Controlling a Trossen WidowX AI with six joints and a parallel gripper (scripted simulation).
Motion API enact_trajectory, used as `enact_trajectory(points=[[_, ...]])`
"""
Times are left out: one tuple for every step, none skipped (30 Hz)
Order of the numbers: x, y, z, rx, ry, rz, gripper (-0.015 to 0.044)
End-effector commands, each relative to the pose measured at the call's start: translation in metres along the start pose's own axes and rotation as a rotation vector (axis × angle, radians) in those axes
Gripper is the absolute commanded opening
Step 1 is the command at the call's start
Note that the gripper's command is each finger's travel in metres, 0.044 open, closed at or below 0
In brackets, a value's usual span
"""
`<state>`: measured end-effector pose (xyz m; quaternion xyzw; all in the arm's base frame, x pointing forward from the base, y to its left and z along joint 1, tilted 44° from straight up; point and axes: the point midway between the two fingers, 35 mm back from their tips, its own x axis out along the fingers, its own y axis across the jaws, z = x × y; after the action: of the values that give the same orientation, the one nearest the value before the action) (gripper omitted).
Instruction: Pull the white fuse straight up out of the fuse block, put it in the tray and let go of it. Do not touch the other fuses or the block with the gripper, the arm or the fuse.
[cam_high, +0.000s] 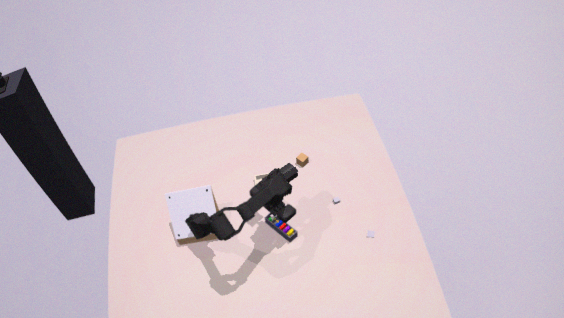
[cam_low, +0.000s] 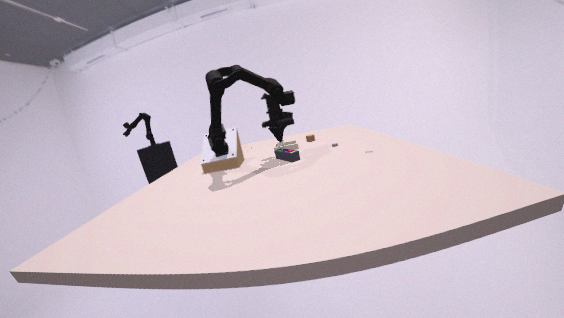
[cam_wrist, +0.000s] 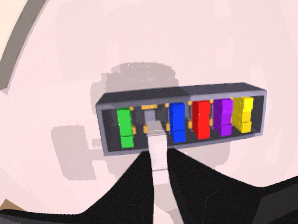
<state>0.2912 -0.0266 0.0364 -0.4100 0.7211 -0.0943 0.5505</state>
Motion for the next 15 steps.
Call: enact_trajectory(points=[[-0.009,-0.001,0.001,0.007,-0.007,0.004,0.0],[-0.01,-0.001,0.001,0.007,-0.007,0.004,0.0],[-0.012,-0.001,0.001,0.007,-0.007,0.004,0.0],[-0.013,-0.001,0.001,0.007,-0.007,0.004,0.0],[-0.014,-0.001,0.001,0.007,-0.007,0.004,0.0],[-0.014,-0.001,0.001,0.007,-0.007,0.004,0.0],[-0.014,-0.001,0.001,0.007,-0.007,0.004,0.0],[-0.014,-0.001,0.001,0.007,-0.007,0.004,0.0],[-0.014,0.0,0.001,0.007,-0.007,0.005,0.0],[-0.015,0.001,0.003,0.007,-0.008,0.005,0.0],[-0.015,0.003,0.007,0.007,-0.009,0.006,0.0],[-0.016,0.006,0.011,0.007,-0.01,0.007,0.0],[-0.017,0.009,0.016,0.007,-0.011,0.007,0.0],[-0.017,0.012,0.02,0.007,-0.012,0.008,0.0],[-0.018,0.015,0.024,0.007,-0.012,0.009,0.0]])
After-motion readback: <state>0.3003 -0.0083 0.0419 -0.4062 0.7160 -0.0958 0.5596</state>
